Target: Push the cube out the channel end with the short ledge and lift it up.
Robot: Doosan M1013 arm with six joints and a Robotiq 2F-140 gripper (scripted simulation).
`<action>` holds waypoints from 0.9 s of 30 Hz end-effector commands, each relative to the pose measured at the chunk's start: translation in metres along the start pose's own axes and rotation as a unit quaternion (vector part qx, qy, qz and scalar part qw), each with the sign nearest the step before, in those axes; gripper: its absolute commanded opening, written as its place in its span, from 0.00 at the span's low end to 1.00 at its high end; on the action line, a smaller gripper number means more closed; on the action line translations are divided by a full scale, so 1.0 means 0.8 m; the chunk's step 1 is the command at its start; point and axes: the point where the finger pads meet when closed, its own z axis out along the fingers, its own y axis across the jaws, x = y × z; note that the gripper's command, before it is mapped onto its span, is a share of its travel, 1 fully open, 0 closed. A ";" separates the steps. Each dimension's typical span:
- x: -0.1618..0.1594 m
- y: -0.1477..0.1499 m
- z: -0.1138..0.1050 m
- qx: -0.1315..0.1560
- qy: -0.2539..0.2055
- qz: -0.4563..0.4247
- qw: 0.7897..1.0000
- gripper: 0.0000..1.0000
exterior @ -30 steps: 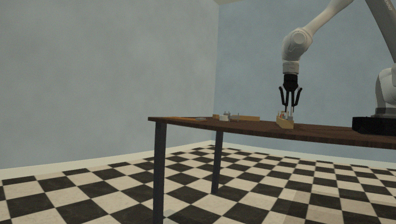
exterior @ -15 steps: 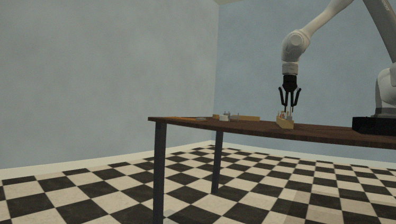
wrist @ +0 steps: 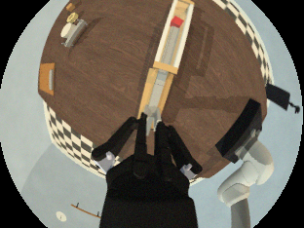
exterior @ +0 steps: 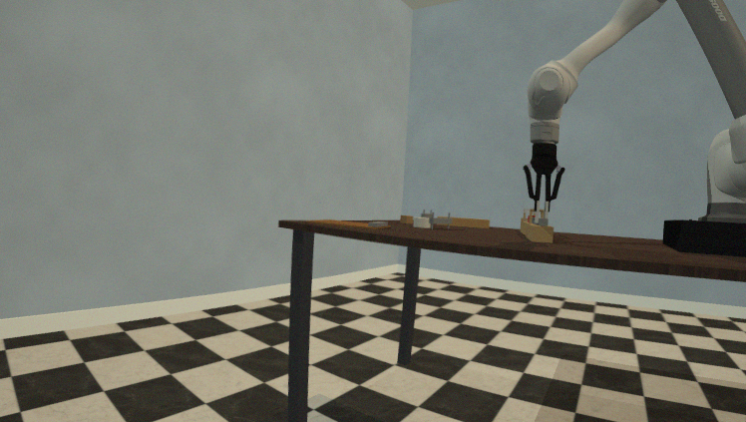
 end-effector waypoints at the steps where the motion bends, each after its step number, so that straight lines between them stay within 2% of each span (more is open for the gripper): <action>1: 0.015 0.000 0.000 0.000 0.000 0.000 1.000 0.00; 27: 0.086 0.000 0.000 0.000 0.000 0.000 1.000 0.00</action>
